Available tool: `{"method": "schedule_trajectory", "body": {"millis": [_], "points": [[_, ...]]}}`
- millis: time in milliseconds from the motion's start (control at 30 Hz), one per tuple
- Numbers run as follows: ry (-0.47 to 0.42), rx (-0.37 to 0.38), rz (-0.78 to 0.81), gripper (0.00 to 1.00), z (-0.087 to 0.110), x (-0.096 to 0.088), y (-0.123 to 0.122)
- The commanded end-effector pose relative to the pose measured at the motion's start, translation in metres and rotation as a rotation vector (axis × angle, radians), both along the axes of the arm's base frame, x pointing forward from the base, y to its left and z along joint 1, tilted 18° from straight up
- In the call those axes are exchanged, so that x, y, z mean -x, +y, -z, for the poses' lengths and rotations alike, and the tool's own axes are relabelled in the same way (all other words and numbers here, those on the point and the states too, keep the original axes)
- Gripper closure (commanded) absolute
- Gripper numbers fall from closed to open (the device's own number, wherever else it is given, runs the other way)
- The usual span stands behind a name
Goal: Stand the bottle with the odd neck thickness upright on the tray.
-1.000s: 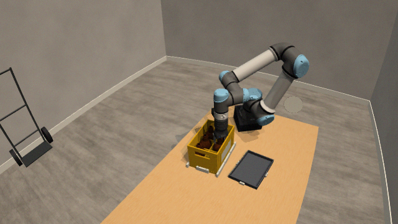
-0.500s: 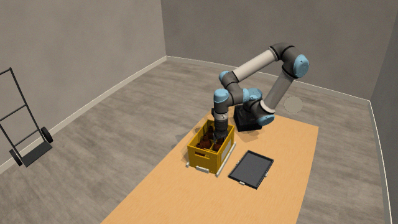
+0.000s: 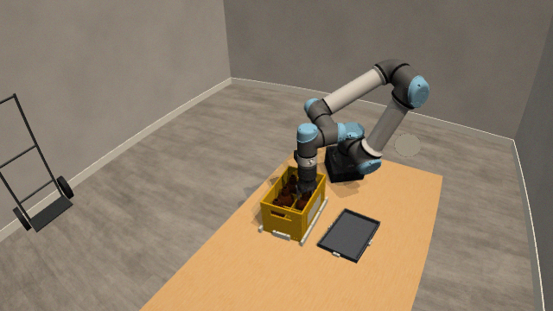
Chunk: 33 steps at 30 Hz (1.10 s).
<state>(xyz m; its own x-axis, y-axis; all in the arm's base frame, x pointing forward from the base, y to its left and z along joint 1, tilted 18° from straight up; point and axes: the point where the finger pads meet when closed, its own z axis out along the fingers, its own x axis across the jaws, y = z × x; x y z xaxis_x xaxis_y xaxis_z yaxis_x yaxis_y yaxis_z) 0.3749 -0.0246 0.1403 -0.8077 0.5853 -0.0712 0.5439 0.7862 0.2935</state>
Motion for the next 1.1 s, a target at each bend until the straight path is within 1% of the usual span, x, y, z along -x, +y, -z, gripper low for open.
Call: {"method": "schedule_trajectory", "body": {"millis": [0, 300, 333, 1067], "points": [[-0.001, 0.001, 0.0, 0.0, -0.0004, -0.0003, -0.0002], [-0.001, 0.001, 0.0, 0.0, -0.0004, -0.0003, -0.0002], [-0.001, 0.001, 0.0, 1.0, -0.0004, -0.0003, -0.0002], [-0.001, 0.001, 0.0, 1.0, -0.0004, -0.0003, -0.0002]]}}
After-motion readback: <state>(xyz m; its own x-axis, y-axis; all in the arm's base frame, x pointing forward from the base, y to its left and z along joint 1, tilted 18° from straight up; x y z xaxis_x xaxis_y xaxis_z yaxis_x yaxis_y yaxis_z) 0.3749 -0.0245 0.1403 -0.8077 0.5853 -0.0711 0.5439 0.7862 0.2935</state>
